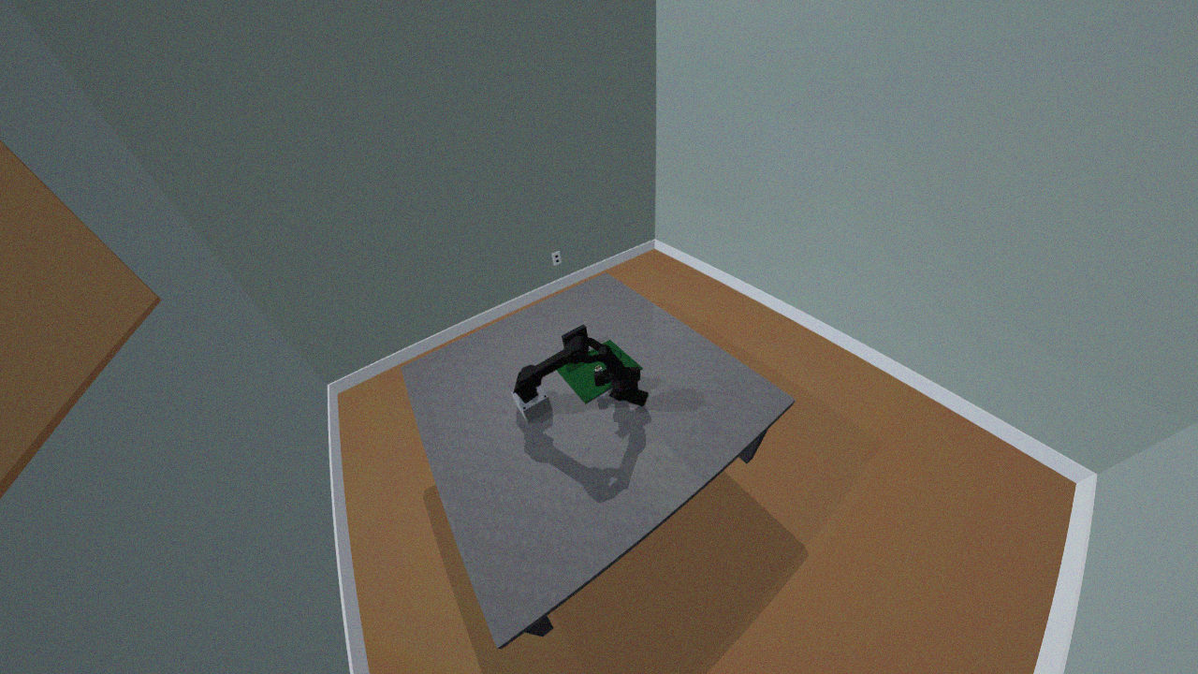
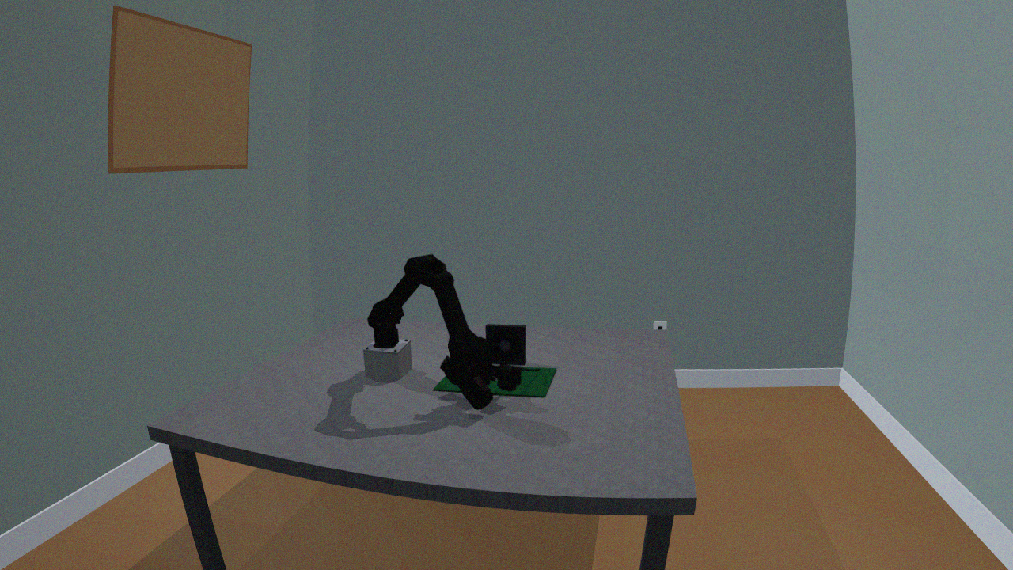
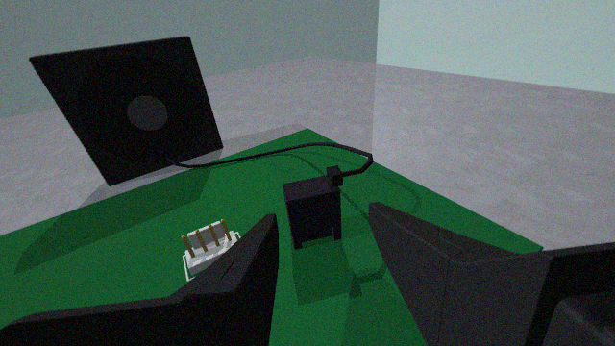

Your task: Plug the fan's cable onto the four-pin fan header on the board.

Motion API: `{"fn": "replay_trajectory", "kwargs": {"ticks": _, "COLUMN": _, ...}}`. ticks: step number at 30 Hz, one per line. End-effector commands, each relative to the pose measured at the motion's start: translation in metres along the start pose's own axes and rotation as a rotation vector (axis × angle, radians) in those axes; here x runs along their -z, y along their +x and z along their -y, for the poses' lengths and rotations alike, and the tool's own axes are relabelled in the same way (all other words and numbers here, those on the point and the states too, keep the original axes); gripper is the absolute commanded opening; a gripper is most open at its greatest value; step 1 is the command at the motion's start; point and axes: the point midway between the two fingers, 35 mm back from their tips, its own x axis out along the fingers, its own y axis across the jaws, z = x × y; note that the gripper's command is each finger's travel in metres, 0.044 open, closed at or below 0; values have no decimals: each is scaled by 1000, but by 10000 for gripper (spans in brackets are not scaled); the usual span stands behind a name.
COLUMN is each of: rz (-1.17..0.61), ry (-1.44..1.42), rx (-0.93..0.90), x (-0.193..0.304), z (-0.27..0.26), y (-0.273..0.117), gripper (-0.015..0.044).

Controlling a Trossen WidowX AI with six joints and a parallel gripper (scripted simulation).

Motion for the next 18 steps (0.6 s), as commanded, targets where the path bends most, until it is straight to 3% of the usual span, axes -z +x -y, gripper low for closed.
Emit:
{"fn": "replay_trajectory", "kwargs": {"ticks": 1, "rz": -5, "ry": -7, "rx": -1, "x": -5, "z": 1, "y": -12, "gripper": 205}}
{"fn": "replay_trajectory", "kwargs": {"ticks": 18, "rz": 13, "ry": -10, "rx": -8, "x": -29, "z": -2, "y": -57, "gripper": 205}}
